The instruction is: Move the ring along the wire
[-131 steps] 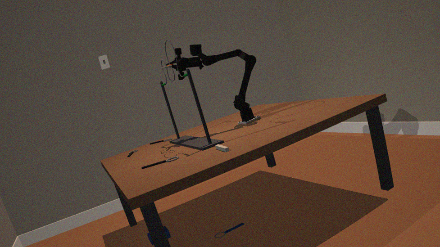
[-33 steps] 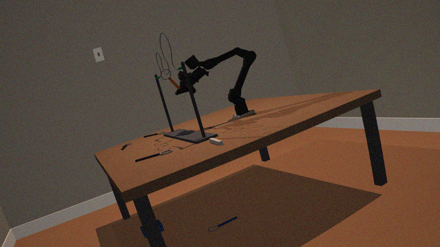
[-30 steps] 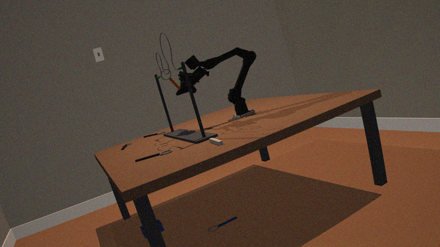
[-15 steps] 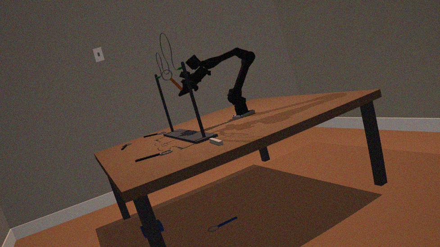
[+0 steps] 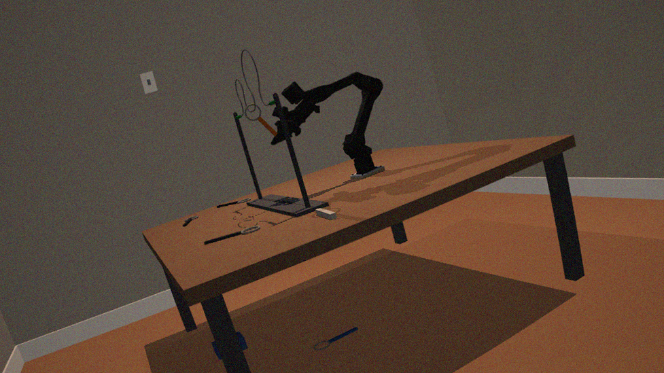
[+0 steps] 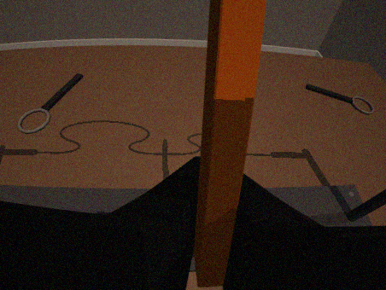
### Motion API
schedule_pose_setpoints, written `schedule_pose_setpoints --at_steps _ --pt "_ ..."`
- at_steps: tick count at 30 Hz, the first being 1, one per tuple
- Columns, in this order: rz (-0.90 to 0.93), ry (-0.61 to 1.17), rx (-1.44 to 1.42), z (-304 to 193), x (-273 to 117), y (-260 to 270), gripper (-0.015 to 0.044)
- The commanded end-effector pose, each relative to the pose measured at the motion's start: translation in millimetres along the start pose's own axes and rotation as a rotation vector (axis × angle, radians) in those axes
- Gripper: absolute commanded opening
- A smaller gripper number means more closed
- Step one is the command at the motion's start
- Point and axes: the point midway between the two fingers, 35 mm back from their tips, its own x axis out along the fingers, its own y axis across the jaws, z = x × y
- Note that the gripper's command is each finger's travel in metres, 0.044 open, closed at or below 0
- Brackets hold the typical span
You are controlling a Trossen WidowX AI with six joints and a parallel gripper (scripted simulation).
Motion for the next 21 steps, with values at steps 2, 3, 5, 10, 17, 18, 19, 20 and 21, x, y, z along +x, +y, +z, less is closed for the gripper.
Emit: schedule_pose_setpoints --at_steps 2,3,5,10,17,18,19,20,21 --pt "0.004 -0.007 0.019 3 -2 6 -0.0150" --pt "0.006 -0.006 0.022 3 -2 7 -0.0150" --pt "0.010 -0.005 0.030 3 -2 10 -0.0150" --pt "0.027 -0.002 0.059 3 -4 19 -0.0150" --pt "0.066 0.006 0.127 4 -6 34 -0.0150" --pt "0.073 0.007 0.139 5 -6 37 -0.0150" --pt "0.081 0.008 0.151 5 -7 39 -0.0150" --pt "0.088 0.010 0.165 5 -7 42 -0.0150" --pt "0.097 0.012 0.179 6 -8 45 -0.0150"
